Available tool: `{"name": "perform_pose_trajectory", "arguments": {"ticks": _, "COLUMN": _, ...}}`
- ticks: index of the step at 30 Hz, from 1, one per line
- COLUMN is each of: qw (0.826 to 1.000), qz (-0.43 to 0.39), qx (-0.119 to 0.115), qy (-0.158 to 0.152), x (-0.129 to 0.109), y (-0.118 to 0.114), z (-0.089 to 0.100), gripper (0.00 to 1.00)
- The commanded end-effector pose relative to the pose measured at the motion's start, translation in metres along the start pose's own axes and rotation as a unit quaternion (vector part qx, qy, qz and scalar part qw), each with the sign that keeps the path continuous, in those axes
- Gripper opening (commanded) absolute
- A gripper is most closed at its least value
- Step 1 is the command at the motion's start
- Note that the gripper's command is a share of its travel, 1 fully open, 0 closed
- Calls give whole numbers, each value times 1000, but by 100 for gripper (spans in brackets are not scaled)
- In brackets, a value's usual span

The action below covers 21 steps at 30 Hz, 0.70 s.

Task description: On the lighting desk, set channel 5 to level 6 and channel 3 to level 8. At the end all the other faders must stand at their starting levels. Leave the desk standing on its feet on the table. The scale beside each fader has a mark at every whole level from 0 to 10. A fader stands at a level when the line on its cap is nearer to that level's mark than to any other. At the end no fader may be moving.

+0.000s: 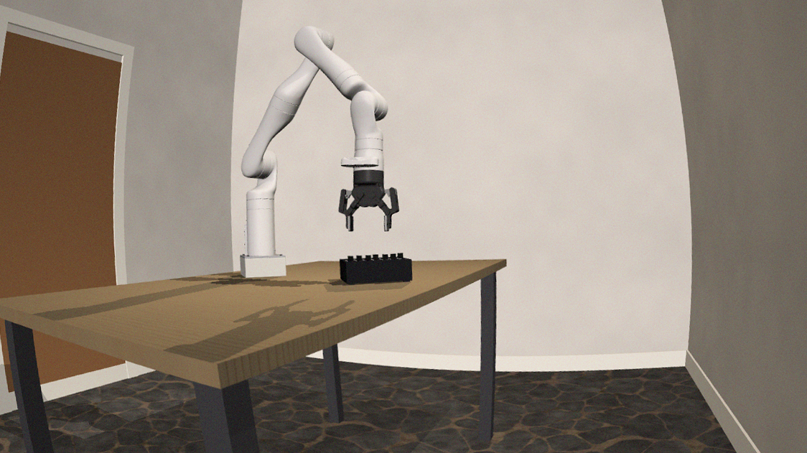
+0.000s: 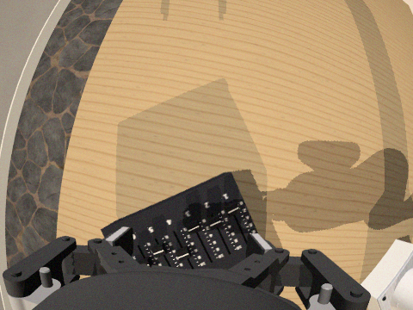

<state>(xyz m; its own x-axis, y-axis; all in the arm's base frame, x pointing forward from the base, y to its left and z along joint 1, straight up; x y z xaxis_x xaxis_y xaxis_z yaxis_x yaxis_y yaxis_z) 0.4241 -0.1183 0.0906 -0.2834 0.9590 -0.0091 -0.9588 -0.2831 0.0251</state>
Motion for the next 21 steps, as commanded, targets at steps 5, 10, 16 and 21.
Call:
{"name": "perform_pose_trajectory", "arguments": {"ticks": 5, "qw": 996, "qz": 86, "qx": -5, "qy": -4, "x": -10, "y": 1, "z": -7, "gripper": 100}}
{"name": "perform_pose_trajectory", "arguments": {"ticks": 10, "qw": 989, "qz": 147, "qx": -9, "qy": -4, "x": -13, "y": 0, "z": -11, "gripper": 100}}
{"name": "perform_pose_trajectory", "arguments": {"ticks": 16, "qw": 983, "qz": 183, "qx": -12, "qy": -3, "x": -15, "y": -1, "z": -12, "gripper": 100}}
{"name": "perform_pose_trajectory", "arguments": {"ticks": 21, "qw": 977, "qz": 213, "qx": -15, "qy": -3, "x": -17, "y": -2, "z": -14, "gripper": 100}}
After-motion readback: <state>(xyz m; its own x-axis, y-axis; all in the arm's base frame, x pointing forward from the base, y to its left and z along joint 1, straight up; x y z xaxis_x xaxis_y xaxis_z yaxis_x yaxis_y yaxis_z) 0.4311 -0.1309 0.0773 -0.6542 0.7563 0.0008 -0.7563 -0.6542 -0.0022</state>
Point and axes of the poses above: the point where the finger pads meet when closed, its own z axis back along the fingers, its own y axis across the jaws, x = y × z, the point moved 2 cm from there along z, back along the fingers, and after that the axes turned 10 degrees about z, right-handed, at the moved point
